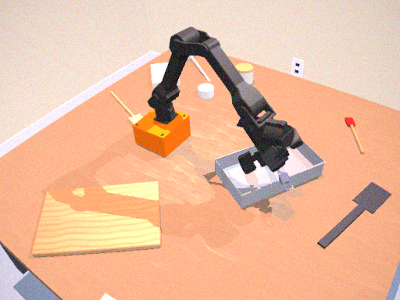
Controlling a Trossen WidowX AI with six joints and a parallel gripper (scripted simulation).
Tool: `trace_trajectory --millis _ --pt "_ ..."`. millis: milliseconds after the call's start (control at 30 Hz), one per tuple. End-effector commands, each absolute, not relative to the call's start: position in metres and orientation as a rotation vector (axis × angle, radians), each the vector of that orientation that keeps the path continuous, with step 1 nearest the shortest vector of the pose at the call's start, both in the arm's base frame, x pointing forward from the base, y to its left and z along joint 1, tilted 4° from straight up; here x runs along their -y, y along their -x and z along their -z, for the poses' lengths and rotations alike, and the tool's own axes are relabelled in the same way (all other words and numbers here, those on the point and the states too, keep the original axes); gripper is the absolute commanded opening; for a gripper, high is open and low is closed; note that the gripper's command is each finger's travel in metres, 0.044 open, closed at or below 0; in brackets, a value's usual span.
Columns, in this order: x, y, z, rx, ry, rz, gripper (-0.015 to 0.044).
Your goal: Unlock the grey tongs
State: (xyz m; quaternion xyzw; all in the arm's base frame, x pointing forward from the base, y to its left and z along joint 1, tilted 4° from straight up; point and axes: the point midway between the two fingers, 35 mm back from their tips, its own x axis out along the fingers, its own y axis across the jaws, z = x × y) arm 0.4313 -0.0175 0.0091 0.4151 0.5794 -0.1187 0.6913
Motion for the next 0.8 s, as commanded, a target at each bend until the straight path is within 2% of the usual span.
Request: trace_trajectory --millis 0,767 --pt "0.0166 -0.438 -0.0436 -1.254 -0.923 0.252 -0.015" --pt "0.0146 -0.4388 -0.0384 -1.35 -0.826 0.404 -0.015"
